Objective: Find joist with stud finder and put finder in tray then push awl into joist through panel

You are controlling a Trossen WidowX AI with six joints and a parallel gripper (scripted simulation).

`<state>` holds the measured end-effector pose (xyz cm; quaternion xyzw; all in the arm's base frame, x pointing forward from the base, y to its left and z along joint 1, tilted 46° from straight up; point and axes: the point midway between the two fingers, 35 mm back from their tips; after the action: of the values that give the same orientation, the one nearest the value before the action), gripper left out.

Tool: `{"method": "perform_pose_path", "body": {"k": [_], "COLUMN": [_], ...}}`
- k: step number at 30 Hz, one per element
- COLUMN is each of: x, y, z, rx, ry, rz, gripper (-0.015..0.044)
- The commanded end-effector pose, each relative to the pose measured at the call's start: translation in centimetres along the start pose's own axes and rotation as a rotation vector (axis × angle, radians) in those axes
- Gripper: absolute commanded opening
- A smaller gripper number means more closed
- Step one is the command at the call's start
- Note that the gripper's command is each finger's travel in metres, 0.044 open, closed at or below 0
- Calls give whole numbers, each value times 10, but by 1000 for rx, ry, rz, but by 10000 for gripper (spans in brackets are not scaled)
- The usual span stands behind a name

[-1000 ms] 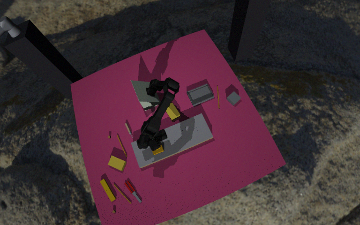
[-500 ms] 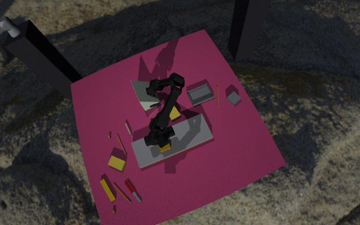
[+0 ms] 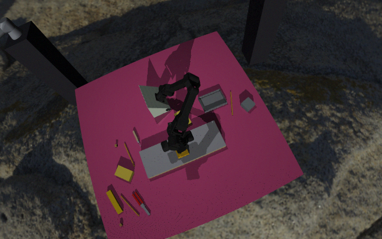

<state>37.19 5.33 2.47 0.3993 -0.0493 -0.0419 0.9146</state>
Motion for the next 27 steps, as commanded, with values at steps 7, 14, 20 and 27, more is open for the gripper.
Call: {"method": "perform_pose_path", "body": {"k": [7,14,20,27], "x": [-7,-11,-15,-19], "y": [36,59,79,102], "z": [0,0,0,0], "rx": [9,10,11,12], "ry": [1,2,2,2], "rz": [0,0,0,-1], "gripper": [0,0,0,0]}}
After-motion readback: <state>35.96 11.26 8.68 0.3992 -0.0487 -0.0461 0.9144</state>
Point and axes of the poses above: the point midway between the two fingers, 35 mm back from their tips, its own z axis back along the fingers, its own y axis across the jaws, x = y × z, and after that the axes turned 10 degrees about -z, right-handed
